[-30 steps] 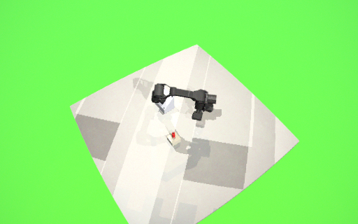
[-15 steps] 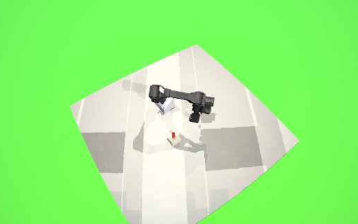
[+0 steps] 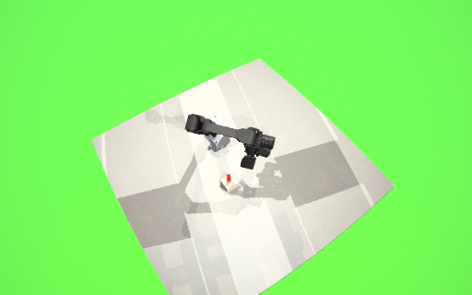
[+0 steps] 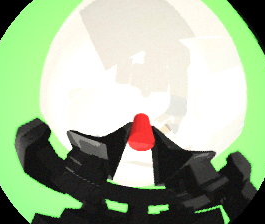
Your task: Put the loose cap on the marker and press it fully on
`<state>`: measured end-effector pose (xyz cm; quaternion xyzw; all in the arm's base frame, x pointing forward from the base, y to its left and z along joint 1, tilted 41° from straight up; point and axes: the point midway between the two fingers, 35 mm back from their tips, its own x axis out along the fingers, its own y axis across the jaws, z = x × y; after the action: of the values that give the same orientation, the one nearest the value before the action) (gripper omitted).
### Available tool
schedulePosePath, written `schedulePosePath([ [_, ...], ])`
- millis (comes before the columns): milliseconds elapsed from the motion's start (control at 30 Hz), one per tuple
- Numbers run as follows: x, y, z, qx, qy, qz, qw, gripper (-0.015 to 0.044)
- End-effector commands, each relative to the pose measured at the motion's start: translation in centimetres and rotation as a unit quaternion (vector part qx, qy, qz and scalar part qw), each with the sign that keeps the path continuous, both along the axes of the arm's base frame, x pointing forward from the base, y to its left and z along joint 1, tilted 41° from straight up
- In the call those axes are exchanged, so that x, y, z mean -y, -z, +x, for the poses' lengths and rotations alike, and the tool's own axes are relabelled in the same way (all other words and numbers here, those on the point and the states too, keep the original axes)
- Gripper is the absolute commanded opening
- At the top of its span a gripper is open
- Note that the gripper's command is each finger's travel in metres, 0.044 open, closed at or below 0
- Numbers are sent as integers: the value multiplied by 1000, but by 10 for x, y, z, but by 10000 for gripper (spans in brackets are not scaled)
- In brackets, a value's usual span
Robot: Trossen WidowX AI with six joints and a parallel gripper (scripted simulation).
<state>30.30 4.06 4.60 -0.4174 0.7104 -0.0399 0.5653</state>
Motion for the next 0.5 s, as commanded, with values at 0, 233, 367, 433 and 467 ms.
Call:
schedulePosePath([
  [0,12,-19,2,3,-3,-1,1000,0],
  [233,32,-47,1,3,-3,-3,1000,0],
  [367,44,-62,-2,3,-2,-4,1000,0],
  [433,49,-70,-3,3,-2,-5,1000,0],
  [467,52,-74,-4,3,-2,-6,1000,0],
])
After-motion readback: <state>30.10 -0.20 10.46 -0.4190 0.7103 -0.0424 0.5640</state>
